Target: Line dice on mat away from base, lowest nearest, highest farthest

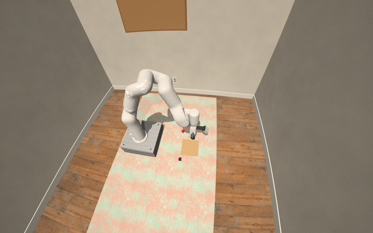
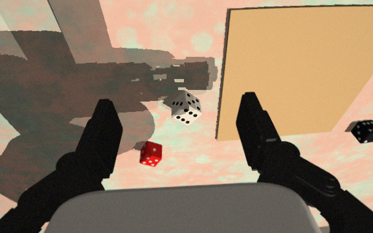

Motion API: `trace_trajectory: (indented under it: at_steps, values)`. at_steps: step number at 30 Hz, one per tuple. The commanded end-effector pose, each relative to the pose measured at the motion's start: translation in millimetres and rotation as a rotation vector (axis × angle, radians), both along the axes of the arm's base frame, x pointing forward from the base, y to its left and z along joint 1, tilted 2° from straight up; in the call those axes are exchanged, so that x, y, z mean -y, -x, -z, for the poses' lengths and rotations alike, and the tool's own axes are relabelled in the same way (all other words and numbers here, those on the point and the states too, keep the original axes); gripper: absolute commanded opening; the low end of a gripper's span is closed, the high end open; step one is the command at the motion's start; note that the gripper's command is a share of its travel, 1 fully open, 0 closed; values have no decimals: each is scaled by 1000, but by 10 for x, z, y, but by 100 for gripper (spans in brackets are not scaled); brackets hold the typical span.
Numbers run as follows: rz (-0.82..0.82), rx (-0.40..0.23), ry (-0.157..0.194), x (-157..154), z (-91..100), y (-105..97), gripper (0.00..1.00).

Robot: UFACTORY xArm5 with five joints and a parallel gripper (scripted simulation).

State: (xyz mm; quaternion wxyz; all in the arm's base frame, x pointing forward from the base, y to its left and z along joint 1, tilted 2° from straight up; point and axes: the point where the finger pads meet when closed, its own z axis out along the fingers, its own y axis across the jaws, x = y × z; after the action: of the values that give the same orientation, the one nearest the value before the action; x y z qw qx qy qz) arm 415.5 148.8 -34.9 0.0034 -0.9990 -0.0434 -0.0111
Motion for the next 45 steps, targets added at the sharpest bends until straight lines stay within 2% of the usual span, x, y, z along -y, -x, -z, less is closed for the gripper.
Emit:
trace_trajectory:
  at_steps: [1, 22, 26, 32, 34, 39, 45]
  values:
    - [0, 3, -1, -5, -11, -13, 100]
    - [0, 3, -1, -19, -11, 11, 100]
    - [0, 3, -2, -81, -9, 128, 100]
    - [0, 3, -4, -236, -6, 439, 100]
    - [0, 3, -4, -236, -6, 439, 100]
    - [0, 3, -5, -344, -3, 655, 100]
    - [0, 3, -6, -369, -3, 706, 100]
